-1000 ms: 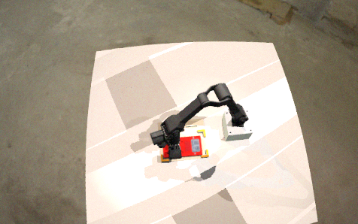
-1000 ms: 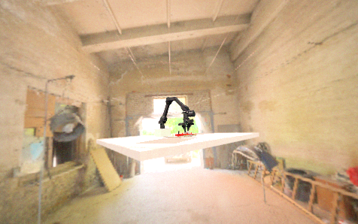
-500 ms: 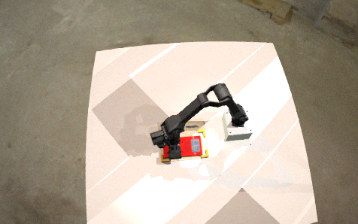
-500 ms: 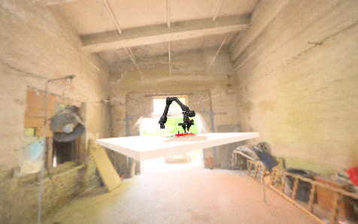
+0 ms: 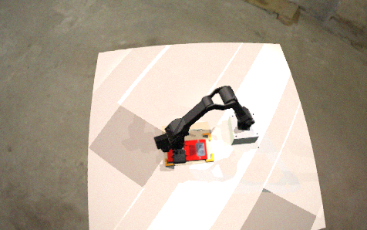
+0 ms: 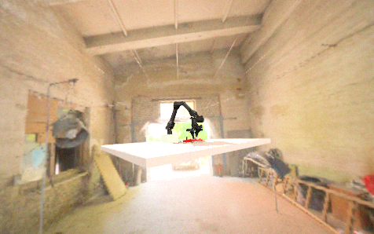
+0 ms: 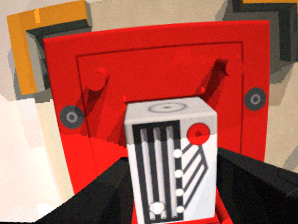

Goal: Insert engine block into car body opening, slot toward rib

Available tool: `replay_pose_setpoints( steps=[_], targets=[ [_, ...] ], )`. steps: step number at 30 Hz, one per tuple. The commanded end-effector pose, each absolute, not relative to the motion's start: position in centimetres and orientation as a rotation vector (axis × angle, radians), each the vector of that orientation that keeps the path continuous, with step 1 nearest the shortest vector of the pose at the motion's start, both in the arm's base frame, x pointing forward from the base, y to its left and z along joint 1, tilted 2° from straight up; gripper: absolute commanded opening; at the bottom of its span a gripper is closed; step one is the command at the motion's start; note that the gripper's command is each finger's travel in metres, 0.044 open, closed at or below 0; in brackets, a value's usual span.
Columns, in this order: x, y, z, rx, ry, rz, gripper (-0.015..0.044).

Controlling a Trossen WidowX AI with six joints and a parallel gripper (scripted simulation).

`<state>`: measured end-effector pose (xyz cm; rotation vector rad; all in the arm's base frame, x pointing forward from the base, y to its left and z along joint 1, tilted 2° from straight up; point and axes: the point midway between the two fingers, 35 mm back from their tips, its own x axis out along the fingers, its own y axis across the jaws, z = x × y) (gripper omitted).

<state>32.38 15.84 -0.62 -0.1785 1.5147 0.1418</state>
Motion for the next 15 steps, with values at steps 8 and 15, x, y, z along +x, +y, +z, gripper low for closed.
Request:
replay_pose_setpoints(
  steps=[8,15],
  targets=[
    [32.38,15.85,-0.62,-0.178,1.515,0.142,0.0395],
    [32.38,15.85,-0.62,-0.178,1.515,0.142,0.044]
  ],
)
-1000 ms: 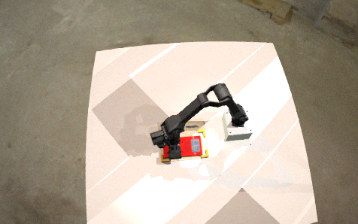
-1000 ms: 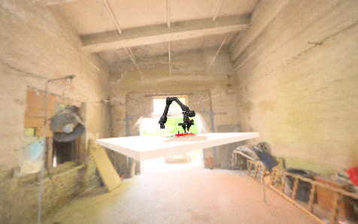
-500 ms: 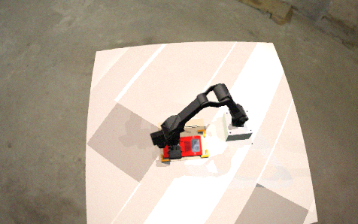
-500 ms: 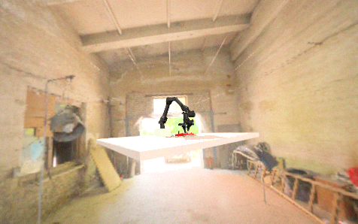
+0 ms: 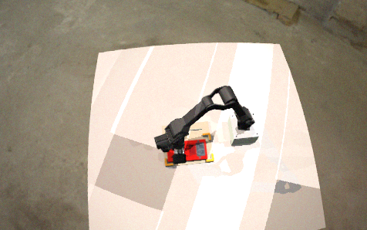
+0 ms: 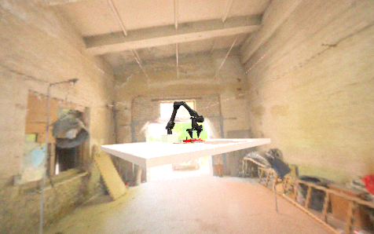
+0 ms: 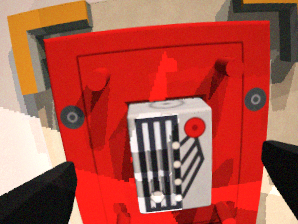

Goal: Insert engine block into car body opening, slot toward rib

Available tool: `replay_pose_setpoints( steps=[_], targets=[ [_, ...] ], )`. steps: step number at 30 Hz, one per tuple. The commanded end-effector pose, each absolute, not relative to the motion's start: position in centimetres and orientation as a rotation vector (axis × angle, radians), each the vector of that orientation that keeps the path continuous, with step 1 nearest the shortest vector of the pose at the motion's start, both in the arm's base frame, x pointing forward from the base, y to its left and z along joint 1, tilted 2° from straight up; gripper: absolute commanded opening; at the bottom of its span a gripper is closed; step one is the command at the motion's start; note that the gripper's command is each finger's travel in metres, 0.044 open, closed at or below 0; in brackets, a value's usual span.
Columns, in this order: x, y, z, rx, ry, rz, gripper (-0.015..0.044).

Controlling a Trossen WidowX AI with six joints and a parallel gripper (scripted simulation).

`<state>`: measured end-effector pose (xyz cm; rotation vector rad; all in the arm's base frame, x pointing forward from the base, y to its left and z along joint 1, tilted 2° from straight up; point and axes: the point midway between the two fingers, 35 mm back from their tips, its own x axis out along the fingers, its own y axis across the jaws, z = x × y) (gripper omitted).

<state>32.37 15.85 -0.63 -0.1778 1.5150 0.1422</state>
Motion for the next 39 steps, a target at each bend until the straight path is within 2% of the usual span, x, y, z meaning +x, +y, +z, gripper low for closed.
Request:
replay_pose_setpoints(
  steps=[1,15,32,39],
  targets=[
    [32.4,15.8,-0.6,-0.178,1.515,0.142,0.044],
    [32.2,15.8,0.8,-0.183,1.512,0.143,0.044],
    [32.2,15.8,0.8,-0.183,1.512,0.143,0.0],
    [32.2,15.8,0.8,-0.183,1.512,0.143,0.0]
  ],
)
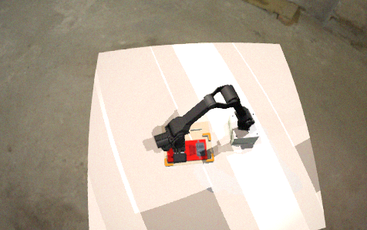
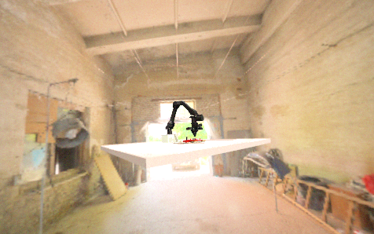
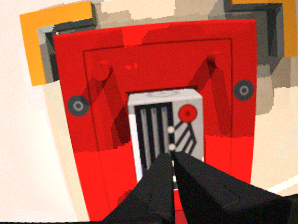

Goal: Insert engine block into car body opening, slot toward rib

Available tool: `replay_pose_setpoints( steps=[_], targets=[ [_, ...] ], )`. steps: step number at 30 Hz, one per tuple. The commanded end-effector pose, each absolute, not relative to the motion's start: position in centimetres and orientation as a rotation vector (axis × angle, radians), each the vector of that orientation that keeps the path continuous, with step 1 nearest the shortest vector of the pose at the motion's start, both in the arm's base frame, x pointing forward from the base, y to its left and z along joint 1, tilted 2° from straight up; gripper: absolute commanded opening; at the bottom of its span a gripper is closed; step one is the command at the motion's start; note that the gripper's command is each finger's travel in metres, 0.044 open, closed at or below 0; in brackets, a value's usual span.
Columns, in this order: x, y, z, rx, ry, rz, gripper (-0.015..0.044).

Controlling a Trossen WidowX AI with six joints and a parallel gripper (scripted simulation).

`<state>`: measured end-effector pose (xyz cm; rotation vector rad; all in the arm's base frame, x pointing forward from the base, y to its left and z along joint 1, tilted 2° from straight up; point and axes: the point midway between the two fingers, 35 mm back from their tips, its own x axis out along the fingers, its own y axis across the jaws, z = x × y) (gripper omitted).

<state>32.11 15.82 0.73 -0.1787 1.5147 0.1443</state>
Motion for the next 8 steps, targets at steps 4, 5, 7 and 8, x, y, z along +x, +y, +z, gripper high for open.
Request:
replay_pose_setpoints(
  steps=[4,5,7,8],
  targets=[
    [32.16,15.79,0.78,-0.183,1.512,0.143,0.0],
    [32.13,15.81,0.76,-0.181,1.513,0.143,0.0],
    [32.15,15.79,0.8,-0.183,1.512,0.143,0.0],
    [32.15,15.79,0.8,-0.183,1.512,0.143,0.0]
  ],
)
